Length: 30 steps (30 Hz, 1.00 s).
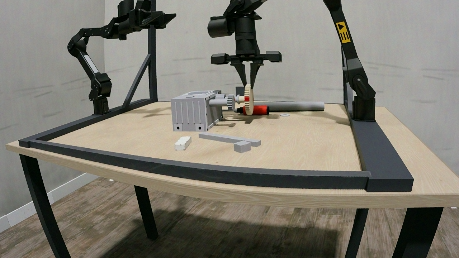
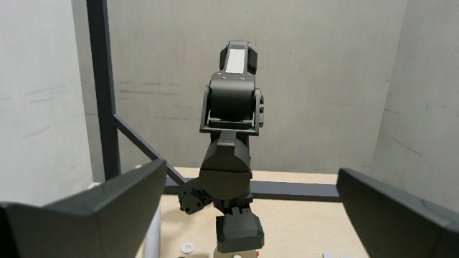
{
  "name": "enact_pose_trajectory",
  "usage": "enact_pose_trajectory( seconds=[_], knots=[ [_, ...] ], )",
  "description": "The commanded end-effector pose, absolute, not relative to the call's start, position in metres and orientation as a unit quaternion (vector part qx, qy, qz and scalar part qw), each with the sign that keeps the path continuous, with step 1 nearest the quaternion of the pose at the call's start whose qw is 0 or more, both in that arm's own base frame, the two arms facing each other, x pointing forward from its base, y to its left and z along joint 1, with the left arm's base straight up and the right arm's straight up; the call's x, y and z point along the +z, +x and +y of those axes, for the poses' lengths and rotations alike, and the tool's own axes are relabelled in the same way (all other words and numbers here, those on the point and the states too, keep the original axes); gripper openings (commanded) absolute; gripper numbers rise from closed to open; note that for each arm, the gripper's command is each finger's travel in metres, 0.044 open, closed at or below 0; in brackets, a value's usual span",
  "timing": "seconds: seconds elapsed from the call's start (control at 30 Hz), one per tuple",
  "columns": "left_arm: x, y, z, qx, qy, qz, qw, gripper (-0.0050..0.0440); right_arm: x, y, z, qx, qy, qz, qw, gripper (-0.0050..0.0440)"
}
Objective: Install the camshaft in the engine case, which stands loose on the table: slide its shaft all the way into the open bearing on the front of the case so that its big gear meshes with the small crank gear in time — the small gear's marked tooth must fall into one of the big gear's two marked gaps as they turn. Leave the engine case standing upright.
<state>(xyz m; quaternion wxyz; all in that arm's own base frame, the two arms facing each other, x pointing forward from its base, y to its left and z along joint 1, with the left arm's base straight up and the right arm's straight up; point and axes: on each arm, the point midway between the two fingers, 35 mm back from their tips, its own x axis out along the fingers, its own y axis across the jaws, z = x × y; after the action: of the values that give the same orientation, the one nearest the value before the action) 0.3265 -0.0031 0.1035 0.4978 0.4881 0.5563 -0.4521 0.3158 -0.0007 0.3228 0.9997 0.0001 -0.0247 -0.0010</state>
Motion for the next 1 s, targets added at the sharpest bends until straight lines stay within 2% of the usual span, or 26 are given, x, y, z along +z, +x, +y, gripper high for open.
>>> enact_pose_trajectory(
  seconds=[0.0,0.97],
  knots=[
    [0.1142,0.3336,-0.001,-0.442,0.497,0.548,0.507,-0.005,0.3392,0.3139,0.0023,0.005,0.002,-0.044,0.999,0.04],
    [0.1107,0.3399,-0.0006,-0.446,0.493,0.55,0.505,-0.005,0.3392,0.3139,0.0023,0.005,0.002,-0.044,0.999,0.04]
  ],
)
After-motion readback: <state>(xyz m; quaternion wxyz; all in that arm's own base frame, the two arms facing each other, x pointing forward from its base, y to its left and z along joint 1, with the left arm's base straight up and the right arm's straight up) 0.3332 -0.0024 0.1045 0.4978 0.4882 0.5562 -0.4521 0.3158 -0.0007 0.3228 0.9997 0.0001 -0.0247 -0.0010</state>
